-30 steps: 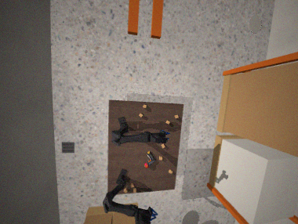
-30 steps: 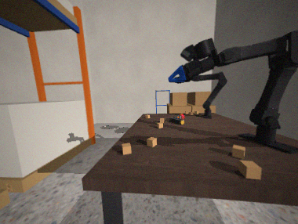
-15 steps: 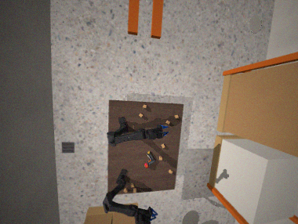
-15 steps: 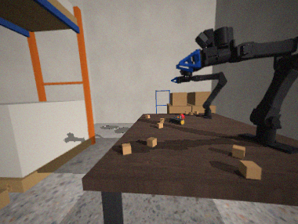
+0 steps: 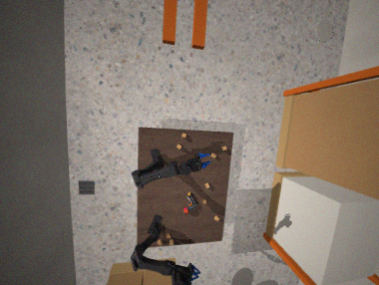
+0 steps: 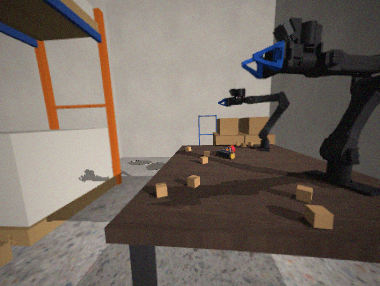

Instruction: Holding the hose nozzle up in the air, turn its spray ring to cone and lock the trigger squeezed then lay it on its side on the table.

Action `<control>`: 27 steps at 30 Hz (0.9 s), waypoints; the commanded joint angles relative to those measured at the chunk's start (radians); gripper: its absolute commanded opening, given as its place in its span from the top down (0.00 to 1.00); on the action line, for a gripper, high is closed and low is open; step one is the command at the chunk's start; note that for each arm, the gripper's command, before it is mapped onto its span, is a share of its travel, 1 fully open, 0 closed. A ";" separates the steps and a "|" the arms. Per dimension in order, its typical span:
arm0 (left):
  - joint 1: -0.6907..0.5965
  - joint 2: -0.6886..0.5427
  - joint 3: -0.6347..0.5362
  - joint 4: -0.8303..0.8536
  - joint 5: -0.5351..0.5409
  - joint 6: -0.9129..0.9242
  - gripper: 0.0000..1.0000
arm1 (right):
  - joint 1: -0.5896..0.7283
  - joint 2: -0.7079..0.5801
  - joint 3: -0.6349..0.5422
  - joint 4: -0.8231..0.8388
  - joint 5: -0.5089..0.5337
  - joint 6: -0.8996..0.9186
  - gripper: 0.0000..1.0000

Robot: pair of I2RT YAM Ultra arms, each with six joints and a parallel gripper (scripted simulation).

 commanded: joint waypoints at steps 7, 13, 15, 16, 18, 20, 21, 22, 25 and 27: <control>0.003 -0.029 0.032 0.017 -0.003 -0.009 0.49 | -0.002 -0.022 0.053 0.020 0.003 -0.004 0.63; -0.001 0.003 0.024 0.007 -0.008 -0.010 0.49 | -0.011 -0.022 0.053 0.020 0.002 -0.004 0.63; 0.002 -0.001 0.015 0.005 -0.008 -0.010 0.49 | -0.013 -0.022 0.054 0.020 0.002 -0.003 0.63; 0.001 -0.006 0.011 0.004 -0.008 -0.010 0.49 | -0.013 -0.022 0.054 0.020 0.001 -0.003 0.63; -0.001 -0.001 0.002 0.005 -0.009 -0.010 0.49 | -0.013 -0.022 0.054 0.020 0.001 -0.003 0.63; -0.002 0.006 -0.007 0.003 -0.009 -0.010 0.49 | -0.014 -0.022 0.054 0.020 0.000 -0.003 0.63; -0.002 0.006 -0.007 0.003 -0.009 -0.010 0.49 | -0.014 -0.022 0.054 0.020 0.000 -0.003 0.63; -0.002 0.006 -0.007 0.003 -0.009 -0.010 0.49 | -0.014 -0.022 0.054 0.020 0.000 -0.003 0.63; -0.002 -0.026 0.007 0.008 -0.007 -0.011 0.49 | -0.016 -0.022 0.054 0.020 -0.002 -0.003 0.63; -0.003 -0.028 0.012 0.017 -0.007 -0.011 0.49 | -0.008 -0.021 0.055 0.020 -0.004 -0.002 0.63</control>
